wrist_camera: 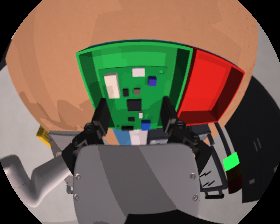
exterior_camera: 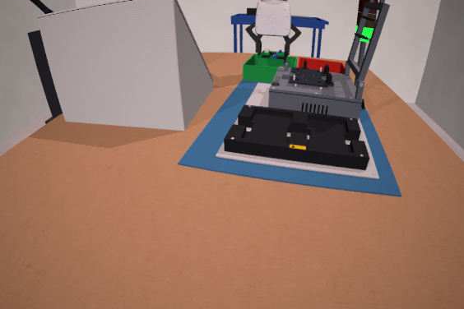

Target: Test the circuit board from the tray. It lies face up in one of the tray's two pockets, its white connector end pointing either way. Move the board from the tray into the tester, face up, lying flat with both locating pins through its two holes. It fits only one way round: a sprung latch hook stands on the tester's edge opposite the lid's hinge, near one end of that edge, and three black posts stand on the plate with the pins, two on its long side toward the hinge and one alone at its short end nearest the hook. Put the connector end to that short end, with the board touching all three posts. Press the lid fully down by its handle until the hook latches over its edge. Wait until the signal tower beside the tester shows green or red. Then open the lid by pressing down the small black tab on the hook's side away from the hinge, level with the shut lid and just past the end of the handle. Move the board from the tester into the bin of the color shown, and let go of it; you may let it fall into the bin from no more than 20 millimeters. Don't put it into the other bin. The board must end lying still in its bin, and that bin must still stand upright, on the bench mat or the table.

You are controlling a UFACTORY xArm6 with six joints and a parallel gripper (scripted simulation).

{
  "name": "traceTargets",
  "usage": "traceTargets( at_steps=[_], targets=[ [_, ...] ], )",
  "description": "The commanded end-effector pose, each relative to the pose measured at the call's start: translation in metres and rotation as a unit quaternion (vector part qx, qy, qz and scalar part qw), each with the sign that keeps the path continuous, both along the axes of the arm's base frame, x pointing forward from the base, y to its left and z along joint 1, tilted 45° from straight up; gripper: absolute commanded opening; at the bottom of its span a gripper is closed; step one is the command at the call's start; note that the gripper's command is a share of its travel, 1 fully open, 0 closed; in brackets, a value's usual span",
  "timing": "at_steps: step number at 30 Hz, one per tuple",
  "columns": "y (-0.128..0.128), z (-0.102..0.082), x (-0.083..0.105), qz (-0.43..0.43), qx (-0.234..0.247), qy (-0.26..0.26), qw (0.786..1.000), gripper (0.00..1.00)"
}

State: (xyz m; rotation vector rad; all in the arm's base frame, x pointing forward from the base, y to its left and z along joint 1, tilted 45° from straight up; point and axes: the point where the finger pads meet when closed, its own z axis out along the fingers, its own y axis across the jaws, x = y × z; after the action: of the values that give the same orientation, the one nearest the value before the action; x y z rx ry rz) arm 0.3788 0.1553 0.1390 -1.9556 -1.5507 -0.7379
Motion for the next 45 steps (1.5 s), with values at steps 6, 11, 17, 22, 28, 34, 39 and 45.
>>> traceTargets(
  at_steps=[6,11,17,22,28,34,39,45],
  targets=[
    [0.02,-0.02,0.004,-0.001,0.0,-0.002,1.0,0.79],
    [0.025,-0.024,0.005,-0.001,0.0,-0.002,1.0,0.79],
    [0.031,-0.03,0.006,-0.001,0.0,-0.002,1.0,0.79],
    [0.033,-0.032,0.006,-0.001,0.0,-0.002,1.0,0.79],
    [0.033,-0.032,0.006,-0.001,0.0,-0.002,1.0,0.79],
    [0.033,-0.032,0.006,-0.001,0.0,-0.002,1.0,0.79],
    [0.034,-0.033,0.006,-0.001,0.0,-0.002,1.0,0.79],
    [0.034,-0.033,0.006,-0.001,0.0,-0.002,1.0,0.79]
  ],
)
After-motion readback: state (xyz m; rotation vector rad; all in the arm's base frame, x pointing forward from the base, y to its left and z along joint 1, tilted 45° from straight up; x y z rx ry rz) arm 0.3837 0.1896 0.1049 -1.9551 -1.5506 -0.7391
